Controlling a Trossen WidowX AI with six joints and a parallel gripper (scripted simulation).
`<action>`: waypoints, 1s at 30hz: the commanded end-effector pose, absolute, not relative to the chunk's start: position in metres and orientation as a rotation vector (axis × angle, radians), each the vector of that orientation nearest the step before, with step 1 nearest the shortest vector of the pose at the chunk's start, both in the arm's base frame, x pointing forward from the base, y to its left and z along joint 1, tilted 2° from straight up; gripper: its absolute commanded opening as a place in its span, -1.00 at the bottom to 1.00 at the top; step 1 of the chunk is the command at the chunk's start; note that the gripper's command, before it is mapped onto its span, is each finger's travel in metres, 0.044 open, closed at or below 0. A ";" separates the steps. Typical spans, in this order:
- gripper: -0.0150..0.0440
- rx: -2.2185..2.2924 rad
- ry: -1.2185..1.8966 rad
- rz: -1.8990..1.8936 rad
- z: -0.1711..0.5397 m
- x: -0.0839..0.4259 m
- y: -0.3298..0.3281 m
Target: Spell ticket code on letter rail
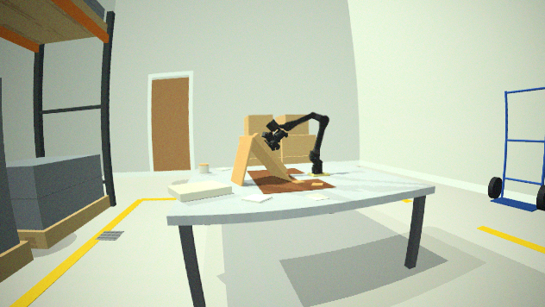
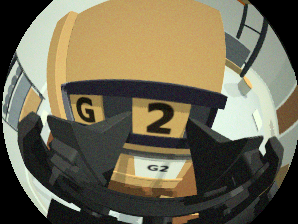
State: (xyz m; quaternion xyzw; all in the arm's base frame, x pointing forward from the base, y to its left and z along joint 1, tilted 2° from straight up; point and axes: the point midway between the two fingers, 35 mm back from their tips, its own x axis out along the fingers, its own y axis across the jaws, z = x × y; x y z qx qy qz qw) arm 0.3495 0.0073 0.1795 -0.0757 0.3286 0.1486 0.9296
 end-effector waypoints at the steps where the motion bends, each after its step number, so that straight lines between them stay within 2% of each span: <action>1: -0.49 -0.154 0.668 0.299 0.181 0.349 0.009; 30: -0.49 -0.152 0.668 0.300 0.180 0.344 0.026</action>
